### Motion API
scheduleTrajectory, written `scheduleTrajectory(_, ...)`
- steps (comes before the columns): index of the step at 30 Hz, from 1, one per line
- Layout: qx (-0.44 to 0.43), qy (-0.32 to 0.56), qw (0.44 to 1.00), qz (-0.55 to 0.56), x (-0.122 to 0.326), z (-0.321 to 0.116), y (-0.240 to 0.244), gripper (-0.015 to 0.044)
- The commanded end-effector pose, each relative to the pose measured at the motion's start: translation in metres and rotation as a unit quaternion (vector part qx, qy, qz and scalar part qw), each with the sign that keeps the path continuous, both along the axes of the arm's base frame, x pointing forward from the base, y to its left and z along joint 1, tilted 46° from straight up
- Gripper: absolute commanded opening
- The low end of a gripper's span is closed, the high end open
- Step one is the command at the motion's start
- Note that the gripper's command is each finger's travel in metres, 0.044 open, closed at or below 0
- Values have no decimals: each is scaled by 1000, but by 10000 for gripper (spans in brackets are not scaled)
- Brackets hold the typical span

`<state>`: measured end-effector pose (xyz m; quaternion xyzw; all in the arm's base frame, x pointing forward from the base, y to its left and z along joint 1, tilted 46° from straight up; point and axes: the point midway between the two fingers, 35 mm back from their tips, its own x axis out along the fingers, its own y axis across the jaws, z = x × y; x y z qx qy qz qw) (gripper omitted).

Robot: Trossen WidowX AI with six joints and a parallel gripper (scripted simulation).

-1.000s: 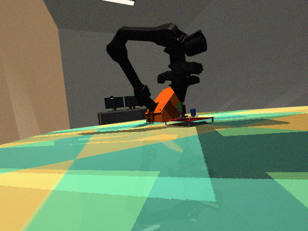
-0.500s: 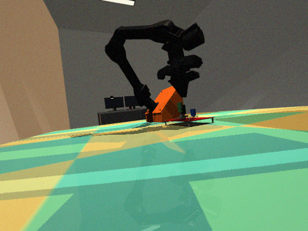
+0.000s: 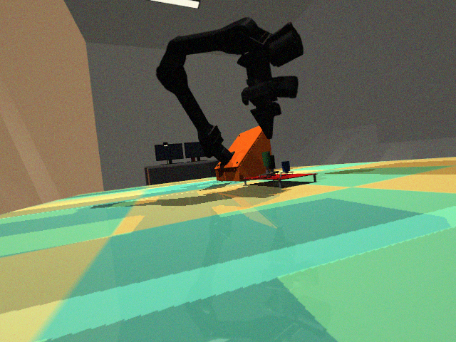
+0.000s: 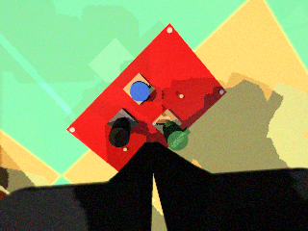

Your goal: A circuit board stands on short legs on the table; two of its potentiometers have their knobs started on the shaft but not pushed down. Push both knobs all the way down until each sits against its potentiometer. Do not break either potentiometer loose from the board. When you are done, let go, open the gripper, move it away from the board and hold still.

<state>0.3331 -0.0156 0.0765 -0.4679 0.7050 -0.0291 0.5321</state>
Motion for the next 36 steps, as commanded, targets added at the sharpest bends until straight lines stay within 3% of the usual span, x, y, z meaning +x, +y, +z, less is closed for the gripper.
scheduleTrajectory(1, -4, 44, 998, 39, 3, 5, -2, 0)
scheduleTrajectory(17, -6, 240, 947, 212, 11, 27, -8, 0)
scheduleTrajectory(36, -6, 242, 947, 213, 10, 7, -28, 0)
